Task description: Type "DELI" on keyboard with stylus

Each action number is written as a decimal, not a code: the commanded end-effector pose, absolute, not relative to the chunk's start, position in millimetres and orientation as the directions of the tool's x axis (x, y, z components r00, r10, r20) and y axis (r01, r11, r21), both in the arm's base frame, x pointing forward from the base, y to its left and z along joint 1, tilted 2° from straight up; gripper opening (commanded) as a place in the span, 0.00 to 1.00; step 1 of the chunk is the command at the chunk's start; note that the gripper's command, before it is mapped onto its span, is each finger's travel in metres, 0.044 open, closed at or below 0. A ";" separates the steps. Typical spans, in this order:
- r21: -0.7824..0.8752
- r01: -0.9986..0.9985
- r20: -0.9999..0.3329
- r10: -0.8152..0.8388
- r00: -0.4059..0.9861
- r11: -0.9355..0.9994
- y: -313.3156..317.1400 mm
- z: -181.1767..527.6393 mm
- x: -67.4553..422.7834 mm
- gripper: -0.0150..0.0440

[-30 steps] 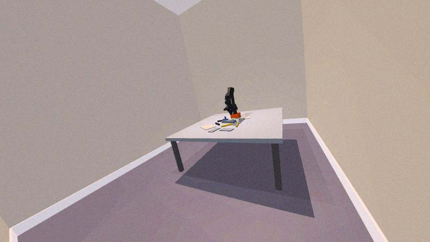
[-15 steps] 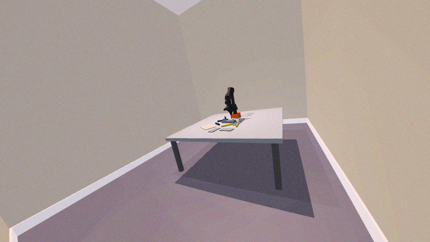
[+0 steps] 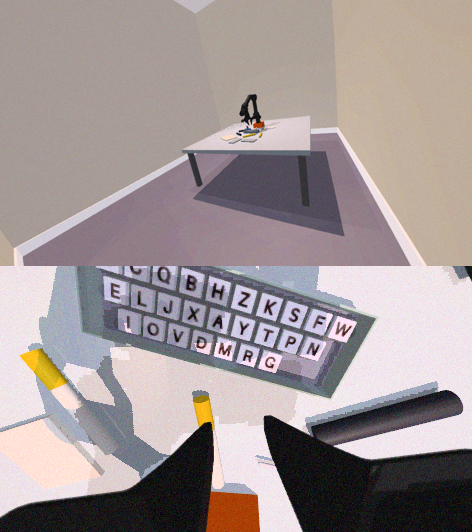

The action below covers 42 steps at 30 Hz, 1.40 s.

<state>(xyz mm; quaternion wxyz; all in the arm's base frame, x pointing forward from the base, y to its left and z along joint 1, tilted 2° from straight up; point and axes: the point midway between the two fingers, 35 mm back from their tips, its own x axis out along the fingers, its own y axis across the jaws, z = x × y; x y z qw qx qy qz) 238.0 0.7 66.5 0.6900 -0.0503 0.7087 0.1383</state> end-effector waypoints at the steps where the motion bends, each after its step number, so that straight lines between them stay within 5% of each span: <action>1: 0.243 -0.577 -0.968 0.236 -0.089 0.780 -45.6 54.0 209.9 0.51; 13: 0.216 -0.884 -0.918 0.394 -0.039 0.415 -92.4 44.3 165.2 0.51; 25: -0.023 -0.995 -0.869 0.491 0.069 0.099 -109.9 40.5 133.4 0.51; 42: -0.042 -0.996 -0.866 0.494 0.074 0.076 -109.1 40.3 130.3 0.51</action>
